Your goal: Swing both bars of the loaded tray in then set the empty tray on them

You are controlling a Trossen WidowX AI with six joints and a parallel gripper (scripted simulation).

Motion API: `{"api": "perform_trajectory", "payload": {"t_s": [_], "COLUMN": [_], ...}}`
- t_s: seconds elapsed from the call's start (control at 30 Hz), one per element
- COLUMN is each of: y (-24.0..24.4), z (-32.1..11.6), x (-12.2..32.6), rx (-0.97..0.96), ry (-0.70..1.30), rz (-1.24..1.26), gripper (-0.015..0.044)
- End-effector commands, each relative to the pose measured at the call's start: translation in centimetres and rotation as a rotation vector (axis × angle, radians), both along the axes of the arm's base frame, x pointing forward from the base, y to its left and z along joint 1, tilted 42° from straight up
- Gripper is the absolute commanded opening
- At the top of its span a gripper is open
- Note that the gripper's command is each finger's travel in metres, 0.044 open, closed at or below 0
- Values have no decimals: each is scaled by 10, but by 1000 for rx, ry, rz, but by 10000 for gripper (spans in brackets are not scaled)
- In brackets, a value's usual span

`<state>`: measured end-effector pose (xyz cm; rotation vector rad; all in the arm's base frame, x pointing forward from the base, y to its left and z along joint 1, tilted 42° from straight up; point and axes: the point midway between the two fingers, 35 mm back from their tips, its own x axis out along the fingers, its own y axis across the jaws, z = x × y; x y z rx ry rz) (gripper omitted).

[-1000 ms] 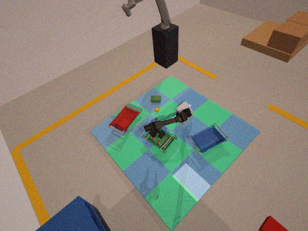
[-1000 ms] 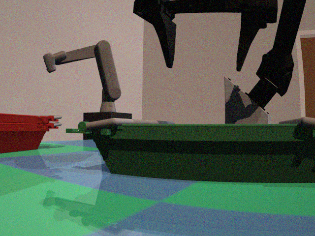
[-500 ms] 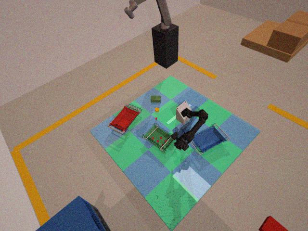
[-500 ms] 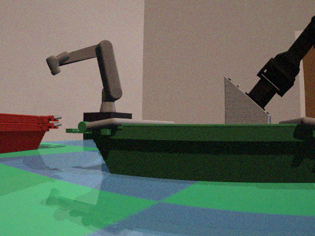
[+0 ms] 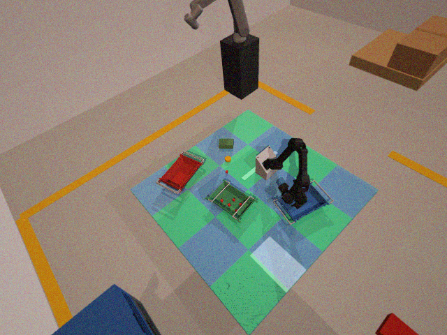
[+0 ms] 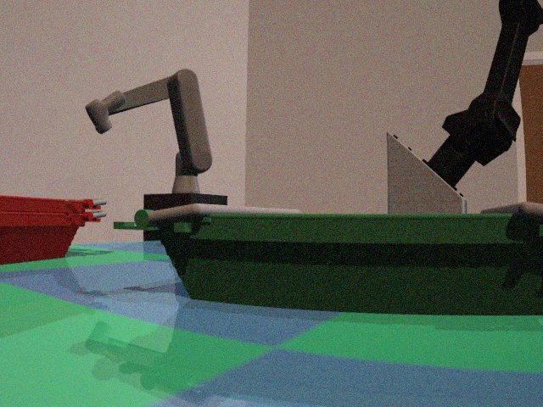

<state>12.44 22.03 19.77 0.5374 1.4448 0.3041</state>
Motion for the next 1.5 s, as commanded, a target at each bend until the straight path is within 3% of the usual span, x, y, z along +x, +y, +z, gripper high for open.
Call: {"api": "perform_trajectory", "payload": {"t_s": [0.0,0.23,0.57,1.17,1.47], "y": [-8,-25,-17,31,33], "z": [-1,-6,-12,-67,-69], "x": [-59,-110,-109,-108,-108], "rx": [108,234,233,223,223], "ry": [60,184,184,190,190], "rz": [-43,-66,-66,-66,-66], "gripper": [440,440,440,440,425]}}
